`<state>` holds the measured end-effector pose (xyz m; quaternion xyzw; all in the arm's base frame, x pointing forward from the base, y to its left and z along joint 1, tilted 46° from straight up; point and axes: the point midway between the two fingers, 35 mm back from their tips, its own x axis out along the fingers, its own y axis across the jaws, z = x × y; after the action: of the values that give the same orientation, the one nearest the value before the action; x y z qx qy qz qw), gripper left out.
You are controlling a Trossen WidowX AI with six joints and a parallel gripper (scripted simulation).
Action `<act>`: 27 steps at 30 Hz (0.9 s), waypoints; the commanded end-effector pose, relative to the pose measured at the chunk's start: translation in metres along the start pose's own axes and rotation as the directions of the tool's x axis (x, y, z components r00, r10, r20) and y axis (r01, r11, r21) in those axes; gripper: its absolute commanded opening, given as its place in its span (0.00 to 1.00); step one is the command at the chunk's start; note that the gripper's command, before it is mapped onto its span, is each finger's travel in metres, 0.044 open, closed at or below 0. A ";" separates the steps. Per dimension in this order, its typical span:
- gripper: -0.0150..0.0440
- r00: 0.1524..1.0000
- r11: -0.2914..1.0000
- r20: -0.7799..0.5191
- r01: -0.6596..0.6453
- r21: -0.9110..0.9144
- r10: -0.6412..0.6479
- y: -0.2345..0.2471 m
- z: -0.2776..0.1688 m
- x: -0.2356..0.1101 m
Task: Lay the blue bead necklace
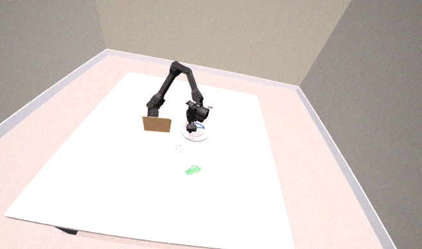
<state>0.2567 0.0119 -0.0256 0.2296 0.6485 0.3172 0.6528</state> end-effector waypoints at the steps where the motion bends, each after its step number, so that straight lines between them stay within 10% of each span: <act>1: 0.64 1.000 0.994 0.010 0.002 -0.113 -0.001 0.004 0.026 -0.008; 6: 0.46 1.000 0.959 0.011 0.004 -0.284 -0.001 0.013 0.062 -0.019; 27: 0.46 1.000 0.903 0.015 0.009 -0.430 -0.003 0.024 0.093 -0.012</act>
<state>0.3477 0.0268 0.0073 0.0777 0.5581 0.4485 0.6937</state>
